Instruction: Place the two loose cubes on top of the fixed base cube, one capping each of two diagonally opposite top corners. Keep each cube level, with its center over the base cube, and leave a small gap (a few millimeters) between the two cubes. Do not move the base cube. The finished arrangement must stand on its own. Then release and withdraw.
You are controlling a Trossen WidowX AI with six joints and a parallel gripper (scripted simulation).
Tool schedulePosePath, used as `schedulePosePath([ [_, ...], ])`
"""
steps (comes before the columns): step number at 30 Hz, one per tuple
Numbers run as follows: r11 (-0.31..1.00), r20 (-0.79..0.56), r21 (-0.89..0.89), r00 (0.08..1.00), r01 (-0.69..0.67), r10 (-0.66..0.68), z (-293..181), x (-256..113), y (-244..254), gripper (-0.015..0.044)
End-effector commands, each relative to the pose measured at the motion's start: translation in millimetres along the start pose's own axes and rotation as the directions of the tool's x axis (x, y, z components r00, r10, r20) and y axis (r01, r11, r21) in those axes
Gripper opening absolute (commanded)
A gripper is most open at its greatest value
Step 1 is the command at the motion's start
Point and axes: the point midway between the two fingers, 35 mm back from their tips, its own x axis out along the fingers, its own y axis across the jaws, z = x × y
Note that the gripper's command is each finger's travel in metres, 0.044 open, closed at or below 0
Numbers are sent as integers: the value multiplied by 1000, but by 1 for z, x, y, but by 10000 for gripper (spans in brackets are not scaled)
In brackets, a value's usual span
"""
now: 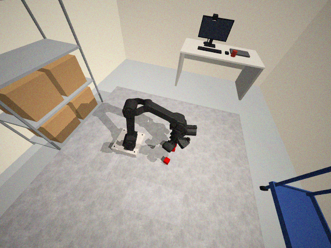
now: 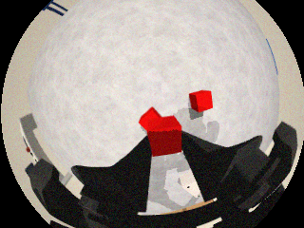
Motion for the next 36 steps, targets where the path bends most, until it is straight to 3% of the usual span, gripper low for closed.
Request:
schedulePosePath([
  [1, 994, -7, 105, 1000, 2, -1, -12, 5, 9, 105],
  [7, 973, -9, 231, 1000, 2, 0, -24, 8, 20, 105],
  [23, 972, -9, 235, 1000, 2, 0, -24, 8, 20, 105],
  [36, 971, -9, 240, 1000, 2, 0, -25, 35, 21, 105],
])
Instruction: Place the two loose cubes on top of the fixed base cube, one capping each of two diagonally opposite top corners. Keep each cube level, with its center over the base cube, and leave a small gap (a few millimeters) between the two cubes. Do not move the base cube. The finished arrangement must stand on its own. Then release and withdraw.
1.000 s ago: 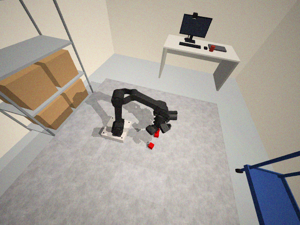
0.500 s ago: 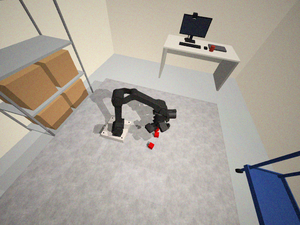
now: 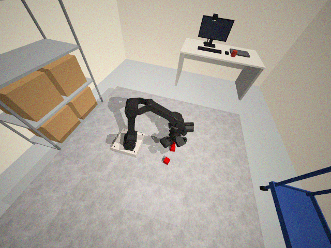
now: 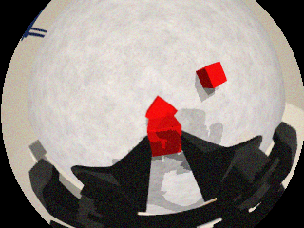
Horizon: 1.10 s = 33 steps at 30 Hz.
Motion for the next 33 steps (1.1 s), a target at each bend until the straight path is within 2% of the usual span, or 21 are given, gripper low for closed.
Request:
schedulePosePath([
  [1, 1000, -7, 6, 1000, 6, -6, -2, 9, -2, 105],
  [32, 1000, -7, 0, 1000, 6, -6, -2, 10, -2, 105],
  [33, 1000, -7, 0, 1000, 6, -6, -2, 10, -2, 131],
])
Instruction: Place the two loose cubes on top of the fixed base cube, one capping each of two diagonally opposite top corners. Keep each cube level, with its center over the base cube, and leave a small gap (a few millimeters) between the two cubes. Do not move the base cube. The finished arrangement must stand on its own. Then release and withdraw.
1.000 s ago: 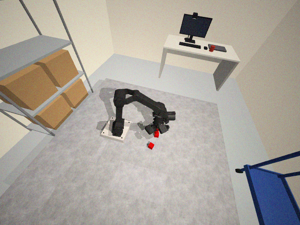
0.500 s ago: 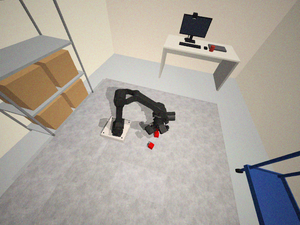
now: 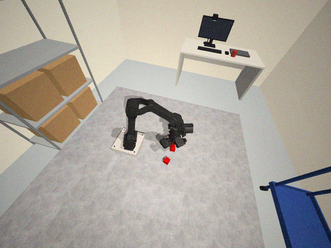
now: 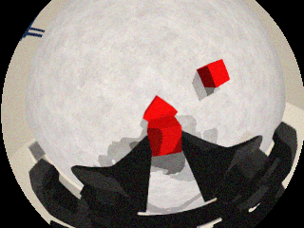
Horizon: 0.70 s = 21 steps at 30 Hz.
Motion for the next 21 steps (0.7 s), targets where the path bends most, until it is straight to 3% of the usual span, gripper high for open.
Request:
schedulePosePath([
  [1, 1000, -3, -1, 1000, 0, 0, -1, 1, 0, 157],
  [3, 1000, -3, -1, 1000, 0, 0, -1, 1, 0, 205],
  [21, 1000, 0, 0, 1000, 0, 0, 0, -21, 0, 205],
])
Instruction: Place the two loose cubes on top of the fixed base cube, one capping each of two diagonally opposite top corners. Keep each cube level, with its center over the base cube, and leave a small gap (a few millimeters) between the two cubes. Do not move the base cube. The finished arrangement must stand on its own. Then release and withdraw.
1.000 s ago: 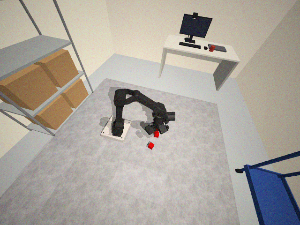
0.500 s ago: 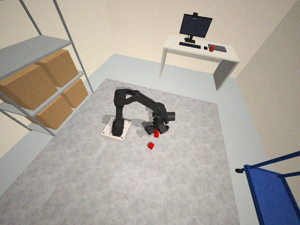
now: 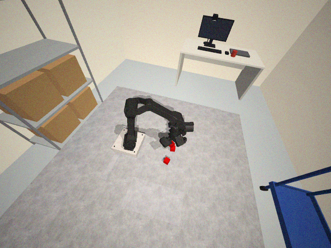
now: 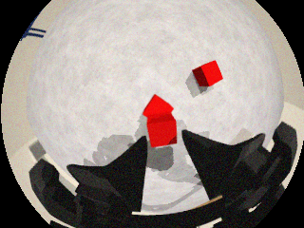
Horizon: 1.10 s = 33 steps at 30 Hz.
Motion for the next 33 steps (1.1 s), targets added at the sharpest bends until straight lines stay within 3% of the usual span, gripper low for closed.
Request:
schedulePosePath([
  [1, 1000, 3, -1, 1000, -5, 5, 1, -8, 1, 205],
  [12, 1000, 3, -1, 1000, -5, 5, 1, -16, 1, 205],
  [14, 1000, 1, -29, 1000, -2, 2, 2, -14, -1, 258],
  [23, 909, 3, -416, 1000, 0, 1, 20, -24, -17, 265],
  [33, 635, 4, -773, 1000, 3, 0, 38, -34, -38, 265],
])
